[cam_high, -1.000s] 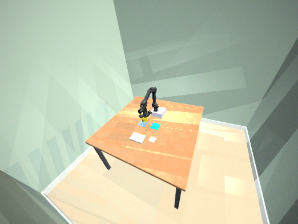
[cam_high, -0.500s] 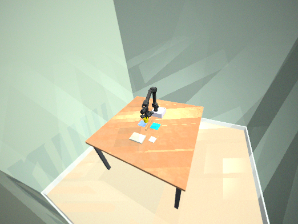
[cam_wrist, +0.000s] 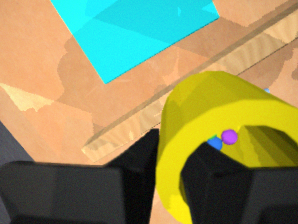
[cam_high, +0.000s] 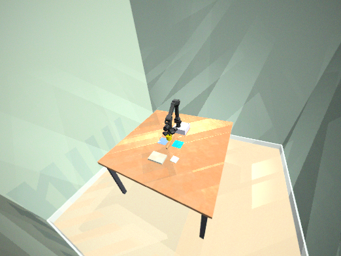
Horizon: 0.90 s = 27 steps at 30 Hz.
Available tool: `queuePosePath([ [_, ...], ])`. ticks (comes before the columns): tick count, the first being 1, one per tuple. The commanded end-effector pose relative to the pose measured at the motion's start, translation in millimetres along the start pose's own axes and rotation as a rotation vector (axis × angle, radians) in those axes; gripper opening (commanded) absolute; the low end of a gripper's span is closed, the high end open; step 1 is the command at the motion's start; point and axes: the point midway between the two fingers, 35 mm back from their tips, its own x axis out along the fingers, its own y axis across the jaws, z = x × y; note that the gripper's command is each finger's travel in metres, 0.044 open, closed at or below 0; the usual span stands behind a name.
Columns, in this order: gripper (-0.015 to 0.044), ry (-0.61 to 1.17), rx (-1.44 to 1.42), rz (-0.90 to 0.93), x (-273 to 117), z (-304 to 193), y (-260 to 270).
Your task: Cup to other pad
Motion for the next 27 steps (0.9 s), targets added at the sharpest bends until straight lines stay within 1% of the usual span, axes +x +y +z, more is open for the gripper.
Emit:
queuePosePath([
  [1, 0.0, -0.004, 0.001, 0.005, -0.2, 6.2, 4.7],
  [27, 0.0, -0.008, 0.0, 0.007, -1.2, 44.8, 31.3],
])
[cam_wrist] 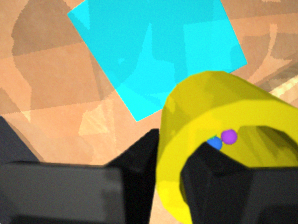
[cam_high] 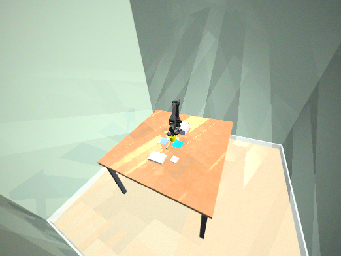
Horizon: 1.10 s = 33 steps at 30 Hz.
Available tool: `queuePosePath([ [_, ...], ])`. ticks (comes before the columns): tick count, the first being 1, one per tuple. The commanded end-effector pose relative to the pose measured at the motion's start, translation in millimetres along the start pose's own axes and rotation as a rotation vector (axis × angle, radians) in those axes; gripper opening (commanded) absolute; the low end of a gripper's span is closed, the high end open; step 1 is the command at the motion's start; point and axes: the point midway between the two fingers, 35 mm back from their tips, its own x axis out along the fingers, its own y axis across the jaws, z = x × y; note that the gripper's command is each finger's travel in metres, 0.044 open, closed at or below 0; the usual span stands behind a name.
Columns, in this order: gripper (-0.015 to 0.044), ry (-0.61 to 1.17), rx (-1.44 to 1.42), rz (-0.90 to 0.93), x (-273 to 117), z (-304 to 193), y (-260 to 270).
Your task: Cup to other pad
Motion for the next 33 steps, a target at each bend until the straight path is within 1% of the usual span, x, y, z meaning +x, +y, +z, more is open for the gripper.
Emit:
queuePosePath([
  [1, 0.0, -0.007, 0.001, 0.001, -1.4, 7.1, 3.5],
  [33, 0.0, -0.011, 0.001, 0.004, -2.1, 50.7, 36.1],
])
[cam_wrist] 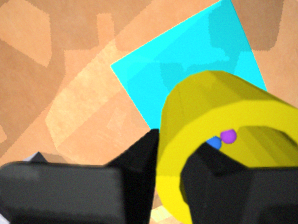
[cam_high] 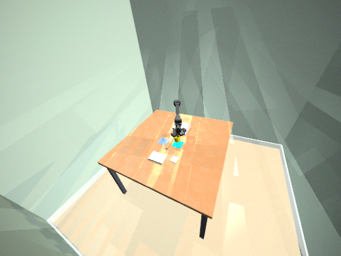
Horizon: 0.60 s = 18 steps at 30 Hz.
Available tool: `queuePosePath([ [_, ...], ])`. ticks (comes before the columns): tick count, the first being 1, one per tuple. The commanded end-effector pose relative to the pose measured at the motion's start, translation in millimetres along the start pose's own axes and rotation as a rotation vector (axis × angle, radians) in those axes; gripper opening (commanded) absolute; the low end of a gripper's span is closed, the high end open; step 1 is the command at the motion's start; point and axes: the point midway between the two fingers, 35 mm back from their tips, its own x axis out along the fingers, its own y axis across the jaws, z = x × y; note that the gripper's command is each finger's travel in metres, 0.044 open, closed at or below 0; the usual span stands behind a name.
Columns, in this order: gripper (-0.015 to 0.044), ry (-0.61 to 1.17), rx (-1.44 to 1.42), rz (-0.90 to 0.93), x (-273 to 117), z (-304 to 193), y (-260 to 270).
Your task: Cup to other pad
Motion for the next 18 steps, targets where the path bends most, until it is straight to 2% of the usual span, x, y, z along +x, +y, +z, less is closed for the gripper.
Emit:
queuePosePath([
  [1, 0.0, -0.009, 0.004, -0.001, 0.2, 3.7, -0.1],
  [18, 0.0, -0.009, 0.004, -0.001, 28.7, 5.1, 0.0],
])
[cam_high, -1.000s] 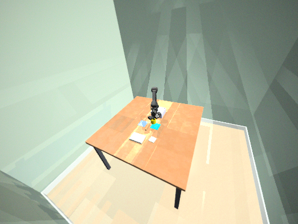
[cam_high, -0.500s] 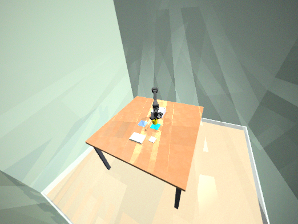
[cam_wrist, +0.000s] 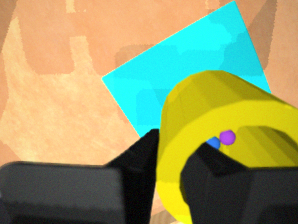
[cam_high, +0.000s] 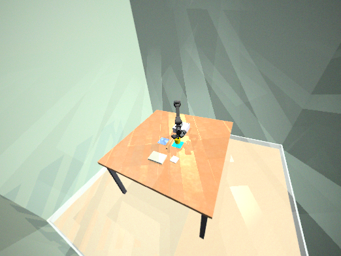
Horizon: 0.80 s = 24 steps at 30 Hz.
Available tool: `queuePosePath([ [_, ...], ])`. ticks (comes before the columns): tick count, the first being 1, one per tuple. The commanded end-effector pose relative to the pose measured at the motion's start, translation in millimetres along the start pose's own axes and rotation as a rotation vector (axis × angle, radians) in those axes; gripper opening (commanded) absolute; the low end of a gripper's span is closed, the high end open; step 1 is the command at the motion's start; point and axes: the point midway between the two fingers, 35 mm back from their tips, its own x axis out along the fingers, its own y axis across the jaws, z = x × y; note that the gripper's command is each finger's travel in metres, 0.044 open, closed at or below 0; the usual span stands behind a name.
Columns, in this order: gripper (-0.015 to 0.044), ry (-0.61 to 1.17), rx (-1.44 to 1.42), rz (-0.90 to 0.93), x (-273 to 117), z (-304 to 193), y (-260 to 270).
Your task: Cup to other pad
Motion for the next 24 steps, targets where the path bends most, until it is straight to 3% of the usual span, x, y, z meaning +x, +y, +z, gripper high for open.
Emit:
queuePosePath([
  [1, 0.0, 0.001, 0.003, 0.006, 7.2, -0.9, 1.9],
  [24, 0.0, 0.002, 0.0, 0.001, 18.9, -0.6, 1.3],
])
